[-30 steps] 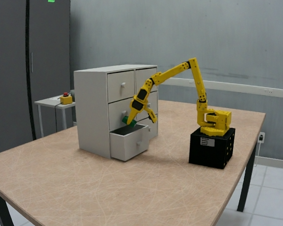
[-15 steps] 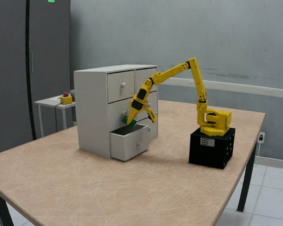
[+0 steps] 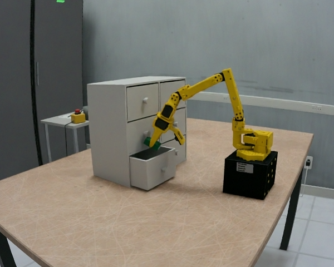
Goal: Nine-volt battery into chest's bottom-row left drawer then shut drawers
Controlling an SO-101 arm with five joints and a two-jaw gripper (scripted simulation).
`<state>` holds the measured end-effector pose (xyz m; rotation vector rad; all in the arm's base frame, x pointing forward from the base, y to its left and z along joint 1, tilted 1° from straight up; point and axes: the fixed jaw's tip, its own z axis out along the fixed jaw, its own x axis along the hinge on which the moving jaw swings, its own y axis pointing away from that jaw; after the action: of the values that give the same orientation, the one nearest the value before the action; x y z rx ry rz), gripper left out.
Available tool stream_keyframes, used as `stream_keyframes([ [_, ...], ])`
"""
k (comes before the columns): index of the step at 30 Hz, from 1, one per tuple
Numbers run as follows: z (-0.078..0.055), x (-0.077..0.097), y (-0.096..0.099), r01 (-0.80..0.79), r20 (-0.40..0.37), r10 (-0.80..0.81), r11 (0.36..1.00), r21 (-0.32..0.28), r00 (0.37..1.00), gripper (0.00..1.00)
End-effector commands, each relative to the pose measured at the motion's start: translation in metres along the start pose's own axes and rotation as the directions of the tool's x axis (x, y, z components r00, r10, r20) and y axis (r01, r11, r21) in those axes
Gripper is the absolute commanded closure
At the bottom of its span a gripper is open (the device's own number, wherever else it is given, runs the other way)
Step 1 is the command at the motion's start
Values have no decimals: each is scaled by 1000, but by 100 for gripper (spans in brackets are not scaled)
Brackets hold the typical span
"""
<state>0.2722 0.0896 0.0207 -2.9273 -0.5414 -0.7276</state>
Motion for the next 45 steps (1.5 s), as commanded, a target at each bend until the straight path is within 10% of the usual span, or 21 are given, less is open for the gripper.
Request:
stream_keyframes([
  [1,-5,12,-2,1,-47,-1,1000,4,999,100],
  [26,29,-13,0,-6,-47,6,1000,0,999,100],
  [45,30,-14,0,-7,-47,7,1000,0,999,100],
])
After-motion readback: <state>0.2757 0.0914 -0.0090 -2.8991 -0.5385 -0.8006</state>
